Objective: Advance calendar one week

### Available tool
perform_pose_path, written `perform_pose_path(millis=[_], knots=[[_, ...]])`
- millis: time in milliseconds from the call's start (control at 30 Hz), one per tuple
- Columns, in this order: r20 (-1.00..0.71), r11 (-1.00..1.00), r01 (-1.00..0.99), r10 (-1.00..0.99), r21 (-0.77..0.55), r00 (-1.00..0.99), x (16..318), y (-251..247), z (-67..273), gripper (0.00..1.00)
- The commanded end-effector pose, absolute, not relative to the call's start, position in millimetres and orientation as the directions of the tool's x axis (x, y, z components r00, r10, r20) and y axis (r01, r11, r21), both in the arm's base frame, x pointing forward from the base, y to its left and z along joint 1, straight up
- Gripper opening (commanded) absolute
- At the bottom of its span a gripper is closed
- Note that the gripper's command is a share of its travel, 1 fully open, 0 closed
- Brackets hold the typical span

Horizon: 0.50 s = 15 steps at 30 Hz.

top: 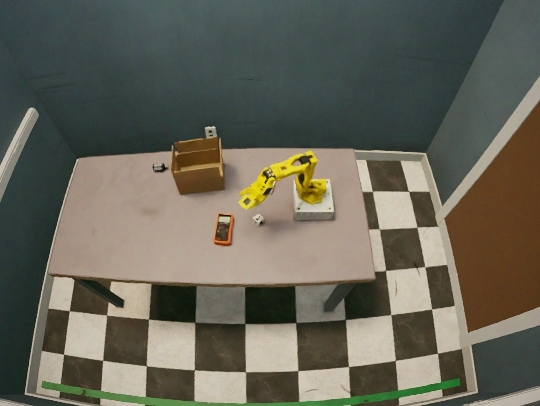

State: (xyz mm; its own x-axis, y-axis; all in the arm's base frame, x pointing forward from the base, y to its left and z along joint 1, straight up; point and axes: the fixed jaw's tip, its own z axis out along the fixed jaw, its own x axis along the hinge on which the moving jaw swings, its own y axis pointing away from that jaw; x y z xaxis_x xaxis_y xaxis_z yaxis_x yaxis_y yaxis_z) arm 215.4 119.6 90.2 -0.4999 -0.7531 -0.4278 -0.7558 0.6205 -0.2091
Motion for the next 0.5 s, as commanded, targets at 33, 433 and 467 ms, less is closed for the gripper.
perform_pose_path(millis=[33, 433, 467], knots=[[-0.457, 0.681, -0.716, -0.692, -0.154, -0.559, 214.3, 132.2, 90.1, 0.35], [-0.474, 0.74, -0.667, -0.62, -0.086, -0.626, 209.2, 145.0, 89.4, 0.35], [-0.474, 0.741, -0.667, -0.618, -0.085, -0.627, 209.1, 145.2, 89.4, 0.35]])
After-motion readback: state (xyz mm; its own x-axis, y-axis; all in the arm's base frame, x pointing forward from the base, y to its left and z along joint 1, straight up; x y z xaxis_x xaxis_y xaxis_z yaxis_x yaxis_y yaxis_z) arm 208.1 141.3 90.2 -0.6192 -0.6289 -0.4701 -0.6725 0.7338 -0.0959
